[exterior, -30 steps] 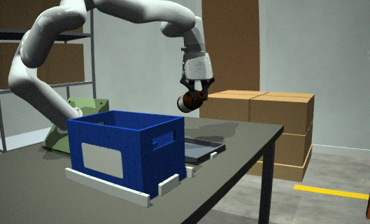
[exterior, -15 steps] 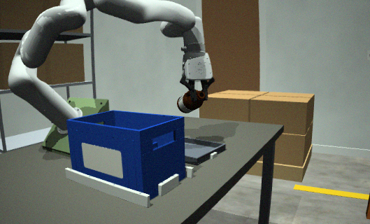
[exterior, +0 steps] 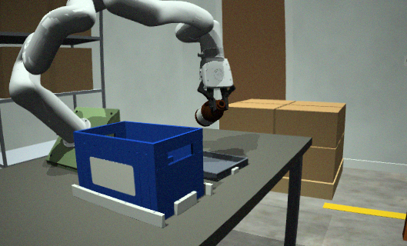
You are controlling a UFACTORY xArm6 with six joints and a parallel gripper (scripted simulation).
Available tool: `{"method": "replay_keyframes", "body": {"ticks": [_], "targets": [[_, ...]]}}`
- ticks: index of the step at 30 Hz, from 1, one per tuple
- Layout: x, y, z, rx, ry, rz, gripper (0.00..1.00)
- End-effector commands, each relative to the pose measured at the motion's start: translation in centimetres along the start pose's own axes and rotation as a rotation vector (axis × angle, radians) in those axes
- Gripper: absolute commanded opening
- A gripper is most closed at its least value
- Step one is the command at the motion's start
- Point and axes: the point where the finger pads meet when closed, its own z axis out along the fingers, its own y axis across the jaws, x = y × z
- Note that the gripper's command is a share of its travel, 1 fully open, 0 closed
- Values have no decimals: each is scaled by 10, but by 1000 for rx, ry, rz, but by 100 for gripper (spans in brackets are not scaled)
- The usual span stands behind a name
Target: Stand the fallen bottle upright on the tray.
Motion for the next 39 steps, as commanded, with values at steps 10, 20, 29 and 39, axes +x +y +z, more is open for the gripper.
{"method": "replay_keyframes", "body": {"ticks": [10, 20, 29, 39], "targets": [[-1, 1, -3, -6, -82, 3, 0], [-1, 1, -3, -8, -98, 3, 0], [-1, 1, -3, -8, -99, 3, 0], [-1, 1, -3, -8, -101, 3, 0]]}}
